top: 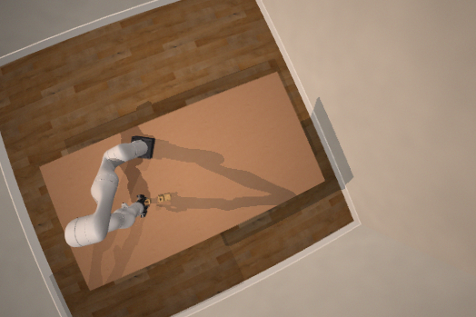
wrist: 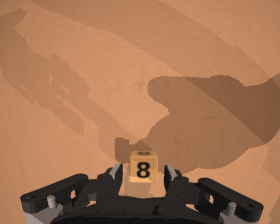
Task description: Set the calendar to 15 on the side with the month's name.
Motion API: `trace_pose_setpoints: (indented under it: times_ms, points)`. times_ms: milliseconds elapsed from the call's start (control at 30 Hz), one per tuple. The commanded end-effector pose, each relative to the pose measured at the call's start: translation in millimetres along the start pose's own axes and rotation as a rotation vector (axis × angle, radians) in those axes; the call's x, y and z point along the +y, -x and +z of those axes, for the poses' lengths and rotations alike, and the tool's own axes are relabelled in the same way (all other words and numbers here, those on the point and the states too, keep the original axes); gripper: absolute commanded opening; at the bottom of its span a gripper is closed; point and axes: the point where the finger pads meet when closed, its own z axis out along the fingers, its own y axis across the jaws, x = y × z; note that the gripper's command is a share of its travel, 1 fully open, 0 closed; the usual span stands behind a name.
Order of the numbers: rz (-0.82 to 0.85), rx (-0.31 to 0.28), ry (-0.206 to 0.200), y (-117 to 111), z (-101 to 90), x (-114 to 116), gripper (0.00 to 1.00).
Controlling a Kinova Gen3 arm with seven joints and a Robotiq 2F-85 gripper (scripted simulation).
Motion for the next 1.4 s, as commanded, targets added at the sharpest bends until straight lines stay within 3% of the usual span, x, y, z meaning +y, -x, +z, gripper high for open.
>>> trace_pose_setpoints:
  times_ms: [0, 1100, 1367]
  points:
    - [0.0, 0.0, -0.001, -0.1, -0.3, -0.3, 0.48]
    - [0.0, 0.0, -0.001, -0.1, 0.3, -0.3, 0.48]
    - [0.0, 0.0, -0.001, -0.1, 9.1, -0.3, 0.48]
